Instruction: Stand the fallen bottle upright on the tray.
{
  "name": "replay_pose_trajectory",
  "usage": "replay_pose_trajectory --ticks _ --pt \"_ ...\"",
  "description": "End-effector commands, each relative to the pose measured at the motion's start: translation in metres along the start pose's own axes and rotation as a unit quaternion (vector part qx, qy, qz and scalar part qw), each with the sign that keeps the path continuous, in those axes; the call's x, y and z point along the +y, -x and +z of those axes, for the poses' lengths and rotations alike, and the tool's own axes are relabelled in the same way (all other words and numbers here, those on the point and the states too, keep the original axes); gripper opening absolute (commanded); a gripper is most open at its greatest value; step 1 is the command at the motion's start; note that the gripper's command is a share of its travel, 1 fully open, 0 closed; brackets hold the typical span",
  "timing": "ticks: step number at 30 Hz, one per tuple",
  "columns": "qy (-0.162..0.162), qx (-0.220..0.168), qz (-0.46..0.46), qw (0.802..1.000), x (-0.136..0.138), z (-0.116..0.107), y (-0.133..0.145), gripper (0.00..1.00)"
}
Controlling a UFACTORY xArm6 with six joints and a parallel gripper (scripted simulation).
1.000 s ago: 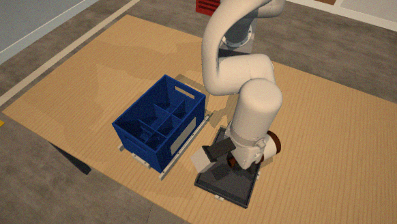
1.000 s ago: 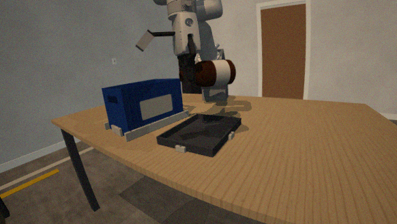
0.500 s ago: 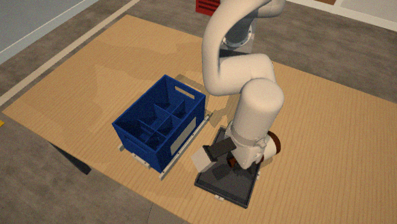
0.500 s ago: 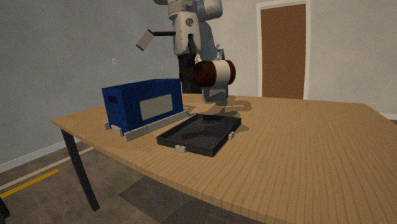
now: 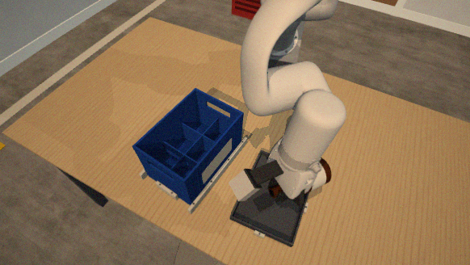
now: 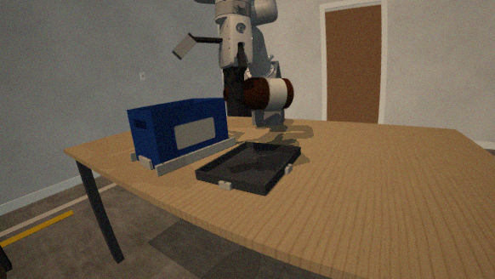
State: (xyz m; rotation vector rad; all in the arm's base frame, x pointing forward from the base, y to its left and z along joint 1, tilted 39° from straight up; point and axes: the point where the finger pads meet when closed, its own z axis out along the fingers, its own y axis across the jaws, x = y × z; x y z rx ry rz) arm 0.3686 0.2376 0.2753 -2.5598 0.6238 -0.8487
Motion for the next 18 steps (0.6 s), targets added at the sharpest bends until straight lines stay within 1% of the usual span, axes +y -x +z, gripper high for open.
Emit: replay_pose_trajectory --ticks 1,6,18 --pt "-0.001 0.018 0.001 1.000 -0.0013 -0.0011 -0.0006 0.00" --pt "-0.003 0.034 0.001 0.999 -0.0015 -0.0015 -0.0005 0.00" --pt "-0.007 0.048 0.001 0.999 -0.0019 -0.0018 -0.0003 0.00"
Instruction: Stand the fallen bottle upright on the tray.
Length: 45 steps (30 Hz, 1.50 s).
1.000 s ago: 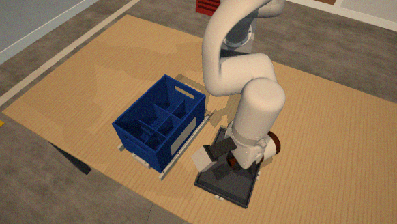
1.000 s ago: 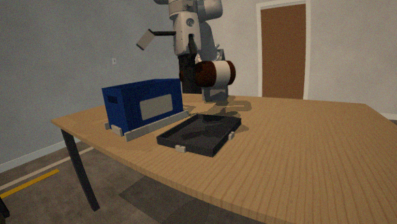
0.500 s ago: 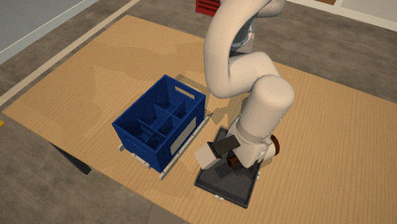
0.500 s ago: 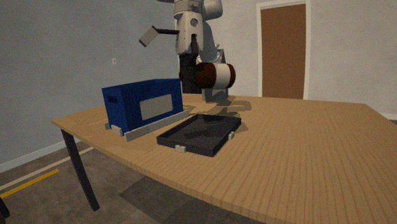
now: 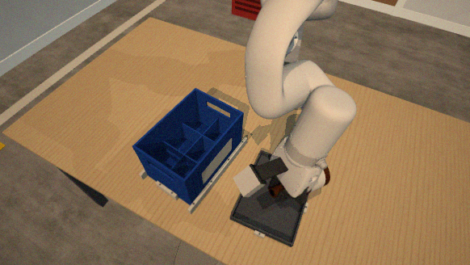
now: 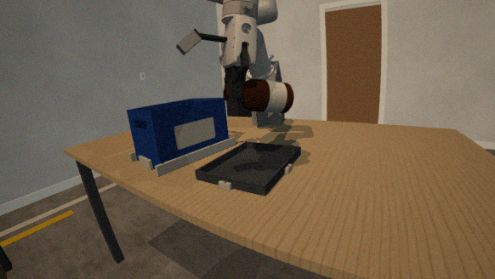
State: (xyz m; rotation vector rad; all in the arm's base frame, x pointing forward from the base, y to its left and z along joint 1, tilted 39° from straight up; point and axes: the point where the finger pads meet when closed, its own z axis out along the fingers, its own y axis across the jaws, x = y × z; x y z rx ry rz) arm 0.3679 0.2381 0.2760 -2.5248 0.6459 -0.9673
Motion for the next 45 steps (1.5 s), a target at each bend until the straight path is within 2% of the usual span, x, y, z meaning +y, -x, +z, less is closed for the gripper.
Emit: replay_pose_trajectory --ticks 1,26,45 --pt "-0.002 0.004 0.001 1.000 -0.0013 -0.0009 -0.0008 0.00" --pt "-0.001 0.008 0.000 1.000 -0.0009 -0.0008 0.0000 0.00" --pt "0.005 0.057 -0.001 0.998 0.0010 -0.0008 0.0027 0.00"
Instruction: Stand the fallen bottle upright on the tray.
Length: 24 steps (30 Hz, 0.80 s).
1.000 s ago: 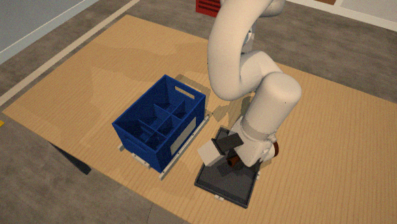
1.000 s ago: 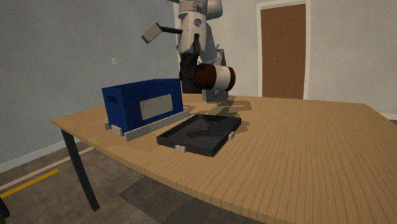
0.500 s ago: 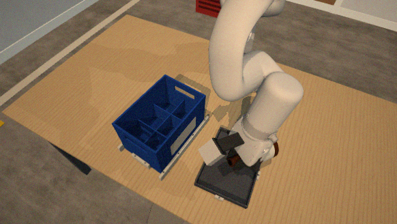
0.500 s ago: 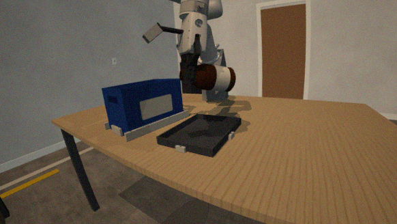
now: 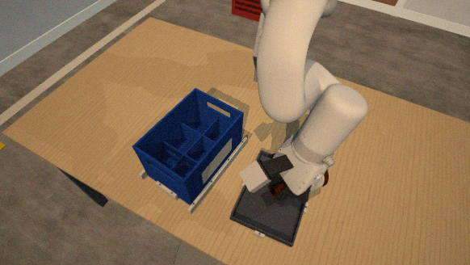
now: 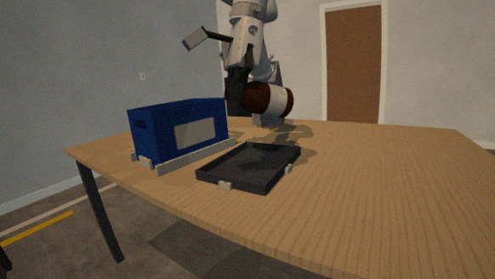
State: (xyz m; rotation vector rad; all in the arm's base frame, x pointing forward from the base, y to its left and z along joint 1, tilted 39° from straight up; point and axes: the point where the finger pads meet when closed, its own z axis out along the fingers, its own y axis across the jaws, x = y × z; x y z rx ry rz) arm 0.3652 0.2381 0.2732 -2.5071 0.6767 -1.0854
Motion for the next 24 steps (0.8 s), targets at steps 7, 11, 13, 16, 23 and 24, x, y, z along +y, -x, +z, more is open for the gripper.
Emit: replay_pose_trajectory --ticks 7,11,13,16,23,24 --pt "-0.006 0.035 0.002 0.999 -0.0023 -0.0015 -0.0022 0.00" --pt "-0.008 0.043 0.003 0.999 -0.0030 -0.0018 -0.0029 0.00" --pt "-0.008 0.043 0.003 0.999 -0.0030 -0.0018 -0.0029 0.00" --pt "-0.009 0.046 0.003 0.999 -0.0033 -0.0020 -0.0033 0.00" --pt "-0.009 0.047 0.003 0.999 -0.0034 -0.0020 -0.0034 0.00" --pt "-0.009 0.047 0.003 0.999 -0.0034 -0.0020 -0.0034 0.00"
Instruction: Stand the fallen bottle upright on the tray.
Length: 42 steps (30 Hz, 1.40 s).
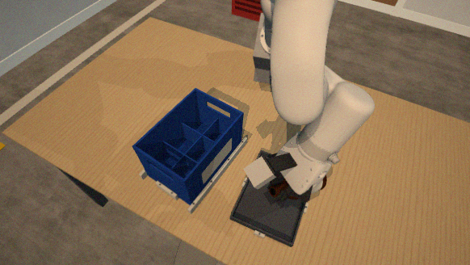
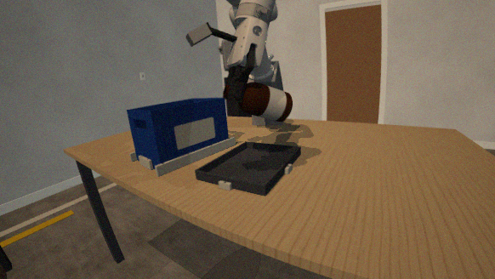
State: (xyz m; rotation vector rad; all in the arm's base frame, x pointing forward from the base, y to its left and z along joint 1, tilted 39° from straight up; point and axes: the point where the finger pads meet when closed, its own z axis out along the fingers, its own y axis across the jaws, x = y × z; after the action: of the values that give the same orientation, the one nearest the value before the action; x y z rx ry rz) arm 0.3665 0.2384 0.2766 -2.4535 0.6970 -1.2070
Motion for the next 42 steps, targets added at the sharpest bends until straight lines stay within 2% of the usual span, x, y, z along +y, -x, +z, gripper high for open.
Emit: replay_pose_trajectory --ticks 1,23,42 --pt "-0.001 0.001 0.001 1.000 -0.0012 -0.0007 -0.0008 0.00" --pt "0.002 0.012 0.000 1.000 0.0003 -0.0002 0.0006 0.00" --pt "0.004 0.068 -0.001 0.998 0.0009 -0.0007 0.0013 0.00"
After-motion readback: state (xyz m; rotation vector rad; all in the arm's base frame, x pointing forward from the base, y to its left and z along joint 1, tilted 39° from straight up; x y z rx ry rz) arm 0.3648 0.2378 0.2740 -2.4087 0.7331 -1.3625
